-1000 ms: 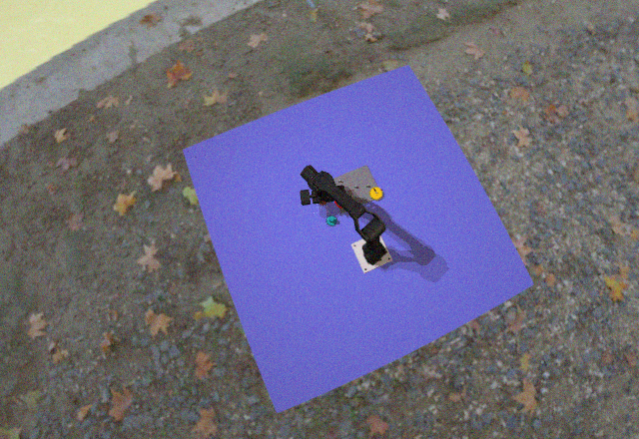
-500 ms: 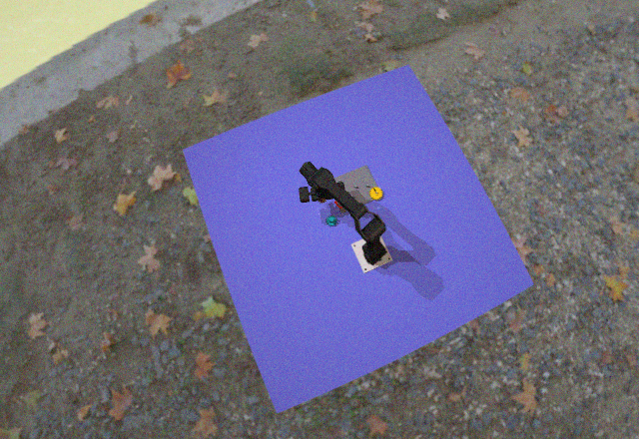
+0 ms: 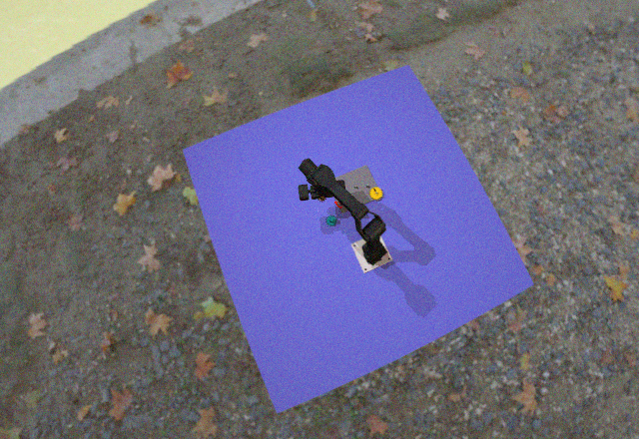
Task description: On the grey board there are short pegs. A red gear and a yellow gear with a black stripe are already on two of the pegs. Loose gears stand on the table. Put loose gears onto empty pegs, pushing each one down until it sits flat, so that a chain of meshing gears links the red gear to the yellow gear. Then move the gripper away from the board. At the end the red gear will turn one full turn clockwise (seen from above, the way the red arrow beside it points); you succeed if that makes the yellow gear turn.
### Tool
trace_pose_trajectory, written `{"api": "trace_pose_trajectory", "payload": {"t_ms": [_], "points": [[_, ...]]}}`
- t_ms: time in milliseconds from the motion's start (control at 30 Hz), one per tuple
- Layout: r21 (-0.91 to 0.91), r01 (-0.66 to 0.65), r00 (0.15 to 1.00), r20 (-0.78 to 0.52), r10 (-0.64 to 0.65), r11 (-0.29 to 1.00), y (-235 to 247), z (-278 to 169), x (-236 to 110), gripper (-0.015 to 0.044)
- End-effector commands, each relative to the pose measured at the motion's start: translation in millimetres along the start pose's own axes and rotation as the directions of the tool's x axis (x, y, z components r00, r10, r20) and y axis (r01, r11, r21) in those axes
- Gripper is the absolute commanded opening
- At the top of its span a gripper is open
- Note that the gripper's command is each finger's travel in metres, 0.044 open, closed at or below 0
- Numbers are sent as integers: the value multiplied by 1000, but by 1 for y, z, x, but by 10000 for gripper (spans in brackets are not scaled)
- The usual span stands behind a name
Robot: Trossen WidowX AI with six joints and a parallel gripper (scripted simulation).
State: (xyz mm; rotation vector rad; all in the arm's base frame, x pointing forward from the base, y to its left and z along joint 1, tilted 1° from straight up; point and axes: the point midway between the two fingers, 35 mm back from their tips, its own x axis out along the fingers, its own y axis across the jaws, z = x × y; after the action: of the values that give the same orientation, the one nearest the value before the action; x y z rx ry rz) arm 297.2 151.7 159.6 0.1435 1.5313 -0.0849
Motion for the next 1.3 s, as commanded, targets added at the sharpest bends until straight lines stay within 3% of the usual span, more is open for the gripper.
{"api": "trace_pose_trajectory", "payload": {"t_ms": [0, 833, 1267], "points": [[-2, -5, 1000, -1, 5, 1000, 1, 0, -9, 0], [-1, -1, 1000, -5, 1, 1000, -4, -5, -54, 0], [-1, 1, 1000, -4, -1, 1000, -21, 2, -45, 0]]}}
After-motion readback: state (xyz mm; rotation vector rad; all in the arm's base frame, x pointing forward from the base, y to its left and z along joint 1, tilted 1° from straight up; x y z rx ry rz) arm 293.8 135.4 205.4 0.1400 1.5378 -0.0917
